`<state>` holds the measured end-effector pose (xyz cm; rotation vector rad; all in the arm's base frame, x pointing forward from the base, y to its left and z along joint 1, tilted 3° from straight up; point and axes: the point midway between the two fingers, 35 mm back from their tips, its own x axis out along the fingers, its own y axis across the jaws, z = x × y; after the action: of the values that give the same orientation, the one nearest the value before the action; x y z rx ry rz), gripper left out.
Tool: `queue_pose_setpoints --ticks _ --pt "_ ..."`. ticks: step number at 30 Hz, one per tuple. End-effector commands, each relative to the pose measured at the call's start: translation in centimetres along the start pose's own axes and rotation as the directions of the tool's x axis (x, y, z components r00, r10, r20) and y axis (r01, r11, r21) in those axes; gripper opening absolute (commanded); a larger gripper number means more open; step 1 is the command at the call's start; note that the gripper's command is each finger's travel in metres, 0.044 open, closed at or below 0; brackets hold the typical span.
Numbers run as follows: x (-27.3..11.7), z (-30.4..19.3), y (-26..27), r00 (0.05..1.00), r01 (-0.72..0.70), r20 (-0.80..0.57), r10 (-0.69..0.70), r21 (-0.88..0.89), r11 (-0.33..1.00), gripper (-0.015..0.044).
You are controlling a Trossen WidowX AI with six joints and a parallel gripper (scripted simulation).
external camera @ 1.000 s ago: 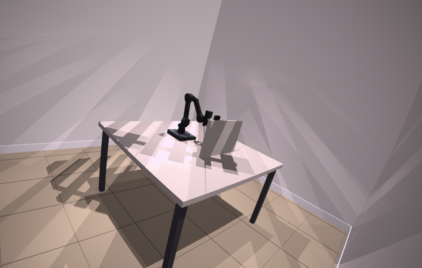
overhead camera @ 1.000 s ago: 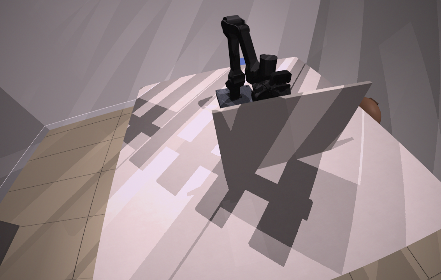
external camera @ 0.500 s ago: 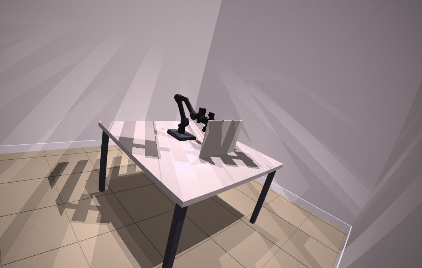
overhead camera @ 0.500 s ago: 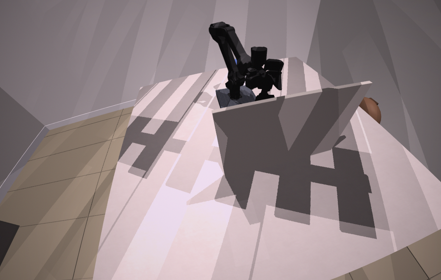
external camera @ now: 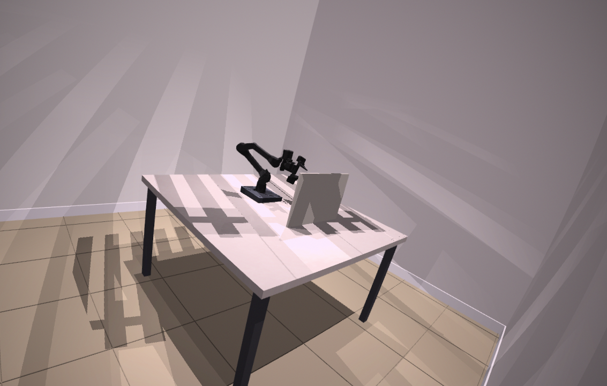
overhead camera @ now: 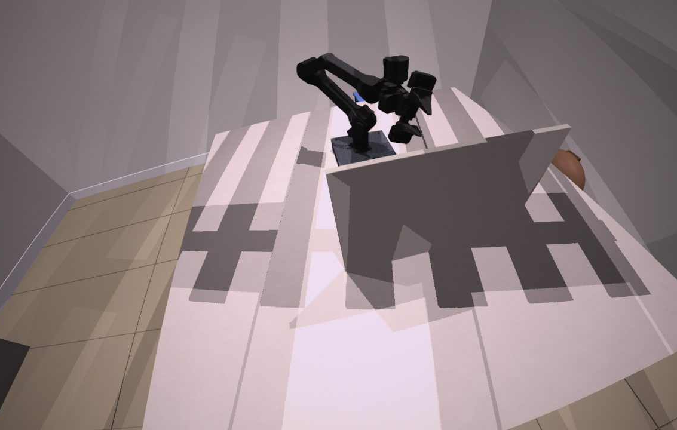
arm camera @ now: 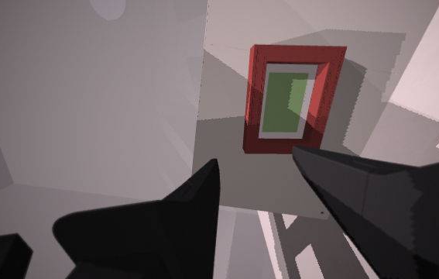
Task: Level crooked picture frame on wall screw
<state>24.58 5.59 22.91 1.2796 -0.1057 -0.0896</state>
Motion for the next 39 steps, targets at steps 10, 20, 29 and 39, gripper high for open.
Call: queue_pose_setpoints --ticks 10,20,29,39 --pt "-3.77 0.89 0.65 1.000 0.003 0.001 -0.003 -0.064 0.998 0.0260" --pt "-4.05 1.06 0.63 1.000 0.004 0.003 -0.004 -0.071 0.997 0.0260" --pt "-4.05 1.06 0.63 1.000 0.004 0.003 -0.004 -0.071 0.997 0.0260" --pt "-4.05 1.06 0.63 1.000 0.004 0.003 -0.004 -0.071 0.997 0.0260"
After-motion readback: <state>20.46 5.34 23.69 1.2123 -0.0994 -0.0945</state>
